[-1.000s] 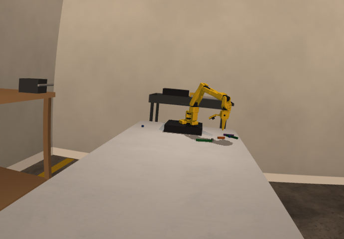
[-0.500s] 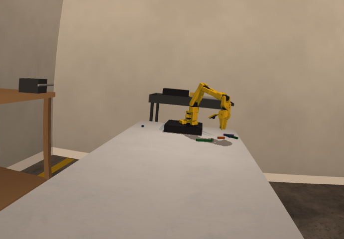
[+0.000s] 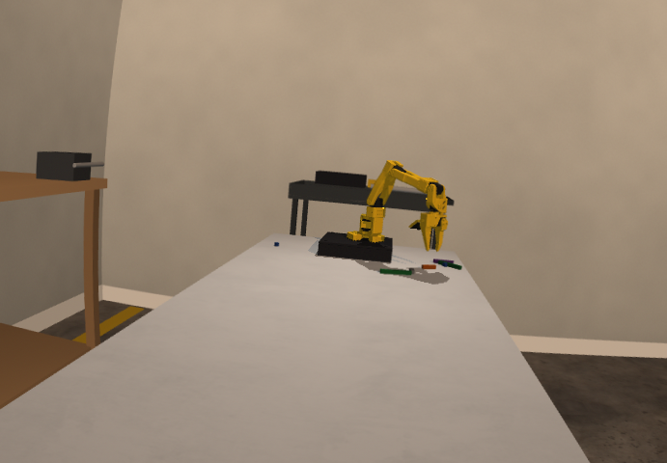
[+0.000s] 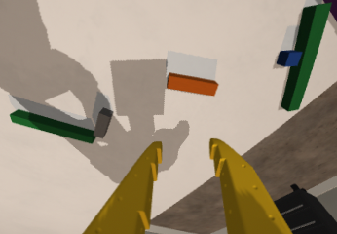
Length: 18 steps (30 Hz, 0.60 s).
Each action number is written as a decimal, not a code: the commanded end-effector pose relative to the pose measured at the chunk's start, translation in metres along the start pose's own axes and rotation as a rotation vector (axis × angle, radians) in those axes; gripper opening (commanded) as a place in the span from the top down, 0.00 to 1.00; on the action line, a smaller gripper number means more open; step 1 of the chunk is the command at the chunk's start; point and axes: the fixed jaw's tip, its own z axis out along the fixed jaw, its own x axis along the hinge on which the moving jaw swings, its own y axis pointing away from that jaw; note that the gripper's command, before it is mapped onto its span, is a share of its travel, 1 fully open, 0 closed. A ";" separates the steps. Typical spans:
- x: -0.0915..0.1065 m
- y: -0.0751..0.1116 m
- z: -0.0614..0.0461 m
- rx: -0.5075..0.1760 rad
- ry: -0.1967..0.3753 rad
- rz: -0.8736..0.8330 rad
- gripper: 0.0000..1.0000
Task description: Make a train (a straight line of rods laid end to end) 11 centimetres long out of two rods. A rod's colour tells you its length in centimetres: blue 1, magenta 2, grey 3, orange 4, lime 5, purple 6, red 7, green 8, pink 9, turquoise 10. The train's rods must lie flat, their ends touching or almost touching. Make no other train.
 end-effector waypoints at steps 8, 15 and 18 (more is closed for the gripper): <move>0.000 0.007 0.002 -0.007 -0.017 0.399 0.82; 0.000 0.010 0.002 -0.009 -0.017 0.585 0.82; 0.000 0.011 0.002 -0.009 -0.017 0.680 0.82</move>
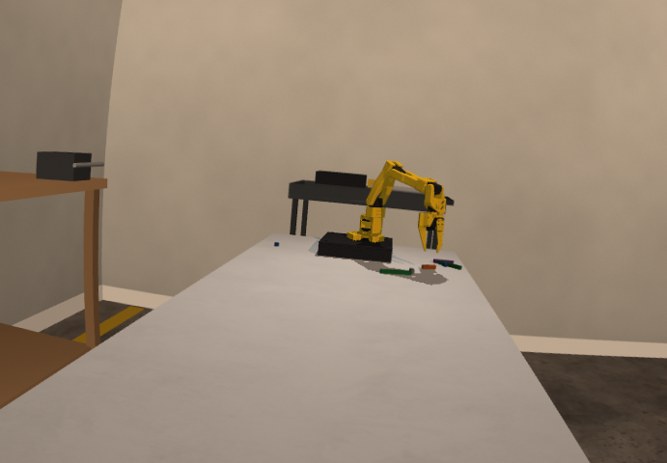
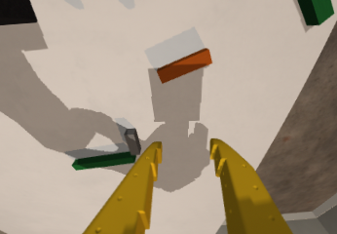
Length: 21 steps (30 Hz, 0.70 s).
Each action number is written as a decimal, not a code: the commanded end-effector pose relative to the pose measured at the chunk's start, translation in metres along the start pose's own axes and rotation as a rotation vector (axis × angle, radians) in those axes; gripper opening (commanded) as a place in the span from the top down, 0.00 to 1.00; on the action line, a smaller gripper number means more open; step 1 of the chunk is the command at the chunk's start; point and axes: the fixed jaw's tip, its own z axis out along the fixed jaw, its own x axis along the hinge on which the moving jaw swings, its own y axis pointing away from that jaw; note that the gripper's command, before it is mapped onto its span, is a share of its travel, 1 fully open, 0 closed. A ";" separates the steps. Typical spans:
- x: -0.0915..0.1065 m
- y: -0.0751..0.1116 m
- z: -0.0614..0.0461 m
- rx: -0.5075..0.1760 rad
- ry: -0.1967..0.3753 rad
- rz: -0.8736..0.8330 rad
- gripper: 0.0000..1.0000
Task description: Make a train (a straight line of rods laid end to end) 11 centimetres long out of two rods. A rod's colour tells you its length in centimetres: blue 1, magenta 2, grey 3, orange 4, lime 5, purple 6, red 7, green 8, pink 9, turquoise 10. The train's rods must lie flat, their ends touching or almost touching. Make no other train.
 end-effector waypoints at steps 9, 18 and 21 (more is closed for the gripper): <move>0.003 0.005 0.002 -0.017 -0.012 0.400 0.82; 0.006 0.007 0.002 -0.018 -0.010 0.690 0.82; 0.007 0.008 0.002 -0.019 -0.009 0.822 0.82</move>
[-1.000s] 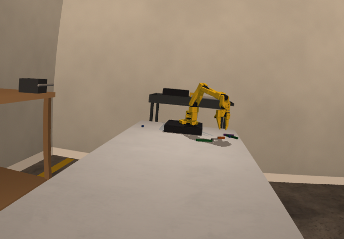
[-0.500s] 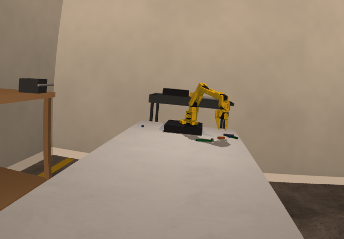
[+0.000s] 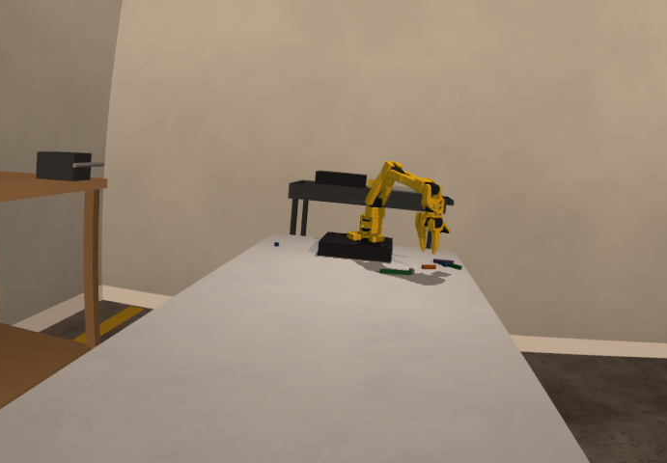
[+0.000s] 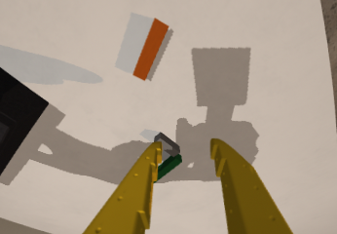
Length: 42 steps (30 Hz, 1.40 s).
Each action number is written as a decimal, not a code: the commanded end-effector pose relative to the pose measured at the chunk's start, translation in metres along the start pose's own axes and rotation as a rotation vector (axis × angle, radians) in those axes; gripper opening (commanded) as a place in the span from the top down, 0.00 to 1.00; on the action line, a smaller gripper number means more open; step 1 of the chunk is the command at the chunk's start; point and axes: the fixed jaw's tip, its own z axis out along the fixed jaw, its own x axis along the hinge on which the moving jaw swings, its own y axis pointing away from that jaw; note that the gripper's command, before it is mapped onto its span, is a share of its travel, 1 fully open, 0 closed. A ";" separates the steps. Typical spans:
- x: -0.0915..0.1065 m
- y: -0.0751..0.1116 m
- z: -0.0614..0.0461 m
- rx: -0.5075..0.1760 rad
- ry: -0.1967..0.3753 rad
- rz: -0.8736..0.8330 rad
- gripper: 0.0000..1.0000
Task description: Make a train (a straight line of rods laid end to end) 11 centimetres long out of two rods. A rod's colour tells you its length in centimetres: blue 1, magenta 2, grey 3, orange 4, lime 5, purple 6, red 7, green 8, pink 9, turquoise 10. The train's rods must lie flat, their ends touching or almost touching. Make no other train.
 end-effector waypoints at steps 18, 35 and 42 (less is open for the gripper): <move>0.009 -0.001 0.002 -0.022 0.003 0.703 0.82; 0.016 -0.004 0.003 -0.021 0.008 1.216 0.82; 0.019 -0.005 0.003 -0.021 0.010 1.408 0.82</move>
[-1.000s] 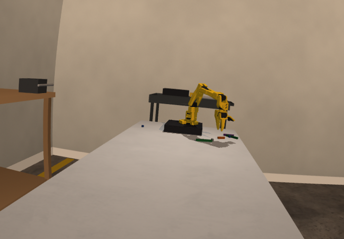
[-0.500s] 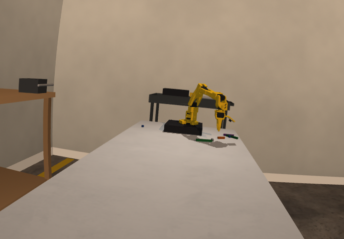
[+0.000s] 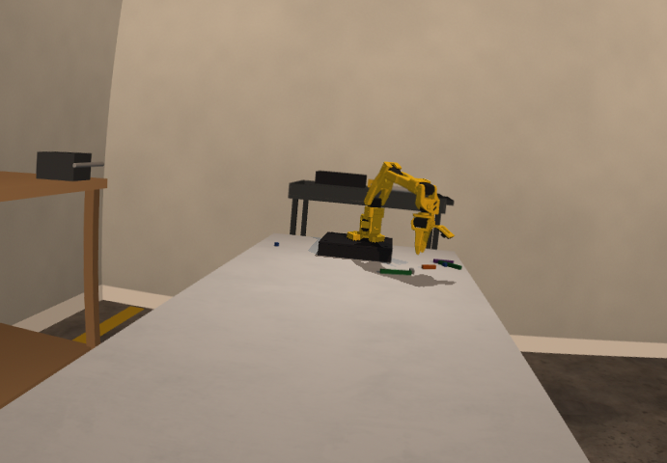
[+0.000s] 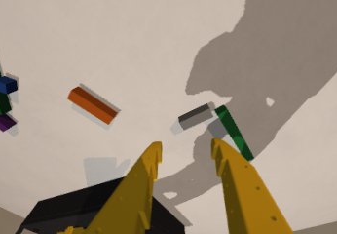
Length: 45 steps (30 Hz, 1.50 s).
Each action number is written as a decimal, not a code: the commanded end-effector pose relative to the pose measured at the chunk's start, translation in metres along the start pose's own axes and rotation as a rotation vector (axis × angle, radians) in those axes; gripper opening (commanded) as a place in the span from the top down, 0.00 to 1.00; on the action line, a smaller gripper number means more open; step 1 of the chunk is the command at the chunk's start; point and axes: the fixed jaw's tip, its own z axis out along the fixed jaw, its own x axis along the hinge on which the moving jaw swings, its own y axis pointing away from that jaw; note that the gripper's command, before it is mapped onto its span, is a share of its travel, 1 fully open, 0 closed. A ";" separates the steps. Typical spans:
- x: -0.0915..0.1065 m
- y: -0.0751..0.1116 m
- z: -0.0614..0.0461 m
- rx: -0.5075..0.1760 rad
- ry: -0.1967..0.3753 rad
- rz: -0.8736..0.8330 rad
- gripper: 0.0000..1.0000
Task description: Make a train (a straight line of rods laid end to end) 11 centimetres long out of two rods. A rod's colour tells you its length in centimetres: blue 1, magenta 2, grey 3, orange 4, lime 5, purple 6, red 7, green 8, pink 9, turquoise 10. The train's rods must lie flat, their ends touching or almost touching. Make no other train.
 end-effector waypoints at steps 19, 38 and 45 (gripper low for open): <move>0.001 -0.013 0.003 -0.005 0.020 0.627 0.82; 0.001 -0.020 0.003 -0.002 0.022 0.945 0.81; 0.001 -0.022 0.003 -0.002 0.022 1.015 0.81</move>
